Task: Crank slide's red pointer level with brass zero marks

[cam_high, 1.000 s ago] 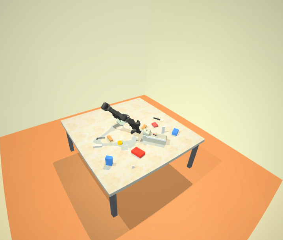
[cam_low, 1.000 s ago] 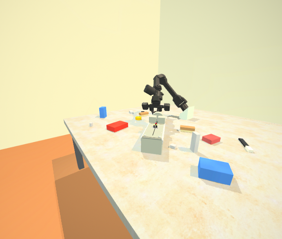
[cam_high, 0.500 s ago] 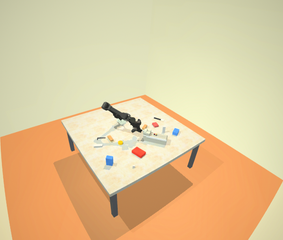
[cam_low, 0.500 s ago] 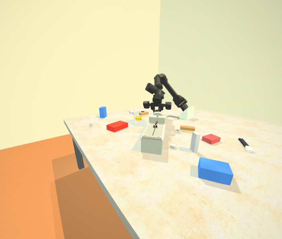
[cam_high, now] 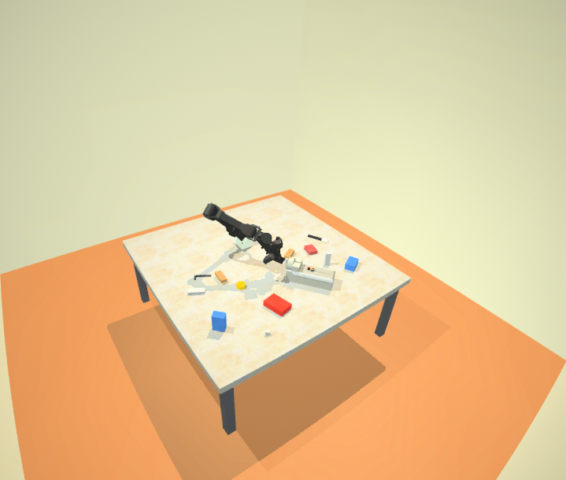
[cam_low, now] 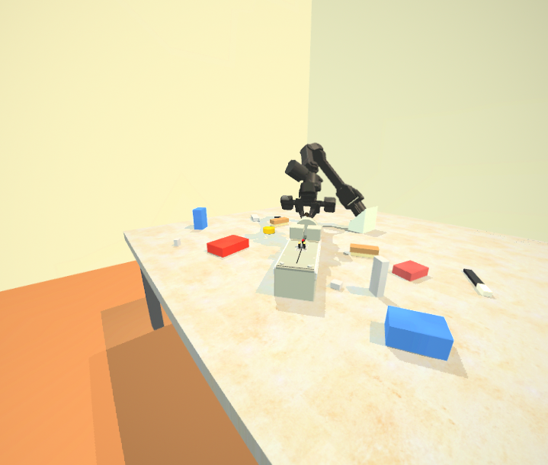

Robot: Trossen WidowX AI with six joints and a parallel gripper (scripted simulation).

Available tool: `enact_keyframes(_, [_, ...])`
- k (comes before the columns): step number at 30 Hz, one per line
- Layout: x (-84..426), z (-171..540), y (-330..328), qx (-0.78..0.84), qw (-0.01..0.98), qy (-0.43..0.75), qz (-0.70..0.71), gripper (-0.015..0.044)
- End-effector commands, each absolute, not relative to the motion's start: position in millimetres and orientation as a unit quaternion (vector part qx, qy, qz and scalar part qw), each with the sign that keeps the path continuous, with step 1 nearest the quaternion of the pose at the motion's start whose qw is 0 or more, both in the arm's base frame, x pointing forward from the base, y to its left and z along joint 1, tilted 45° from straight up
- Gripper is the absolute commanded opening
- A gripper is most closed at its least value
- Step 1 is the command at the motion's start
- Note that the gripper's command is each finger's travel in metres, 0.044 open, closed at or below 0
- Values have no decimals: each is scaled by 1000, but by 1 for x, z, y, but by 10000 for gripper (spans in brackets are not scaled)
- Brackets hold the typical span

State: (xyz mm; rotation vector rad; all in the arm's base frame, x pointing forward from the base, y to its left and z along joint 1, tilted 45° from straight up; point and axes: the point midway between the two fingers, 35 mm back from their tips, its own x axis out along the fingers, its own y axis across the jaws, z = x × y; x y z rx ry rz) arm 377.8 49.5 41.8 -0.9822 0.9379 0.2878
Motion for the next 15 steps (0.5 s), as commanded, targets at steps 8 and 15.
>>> enact_keyframes(8, [370, 37, 58, -454, 767, 431, 141, 0])
enact_keyframes(15, [369, 35, 59, -454, 767, 431, 141, 0])
